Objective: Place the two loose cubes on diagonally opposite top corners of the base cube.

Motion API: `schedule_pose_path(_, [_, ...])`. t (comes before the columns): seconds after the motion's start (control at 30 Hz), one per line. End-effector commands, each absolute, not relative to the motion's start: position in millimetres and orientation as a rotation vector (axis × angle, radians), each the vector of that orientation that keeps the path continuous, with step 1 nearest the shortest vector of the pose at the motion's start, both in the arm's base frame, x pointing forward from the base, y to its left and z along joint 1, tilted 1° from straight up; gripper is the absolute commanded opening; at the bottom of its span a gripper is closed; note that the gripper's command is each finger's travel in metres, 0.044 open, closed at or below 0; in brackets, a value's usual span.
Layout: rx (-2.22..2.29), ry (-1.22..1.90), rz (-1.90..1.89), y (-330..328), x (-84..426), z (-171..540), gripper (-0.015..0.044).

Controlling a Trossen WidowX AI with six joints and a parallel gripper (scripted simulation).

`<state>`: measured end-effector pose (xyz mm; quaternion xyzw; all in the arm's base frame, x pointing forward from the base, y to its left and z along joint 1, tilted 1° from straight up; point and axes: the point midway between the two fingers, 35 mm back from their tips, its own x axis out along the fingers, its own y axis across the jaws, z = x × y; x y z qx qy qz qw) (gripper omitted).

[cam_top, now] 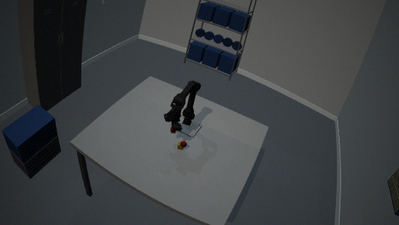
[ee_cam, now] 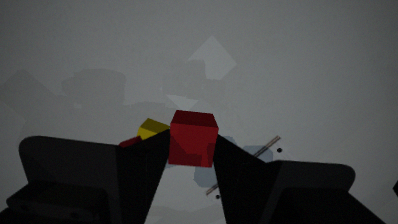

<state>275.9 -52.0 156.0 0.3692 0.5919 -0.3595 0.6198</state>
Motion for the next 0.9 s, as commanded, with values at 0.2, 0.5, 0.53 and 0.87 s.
schedule_pose_path(0.2, [0.532, 1.466, -0.519, -40.0, 279.6, 155.4, 0.0105])
schedule_pose_path(0.5, [0.256, 1.516, -0.253, -29.8, 282.1, 154.9, 0.0105])
schedule_pose_path(0.53, [0.226, 1.519, -0.223, -28.6, 282.4, 154.9, 0.0105])
schedule_pose_path(0.87, [-0.083, 1.529, 0.075, -17.1, 284.7, 154.4, 0.0105])
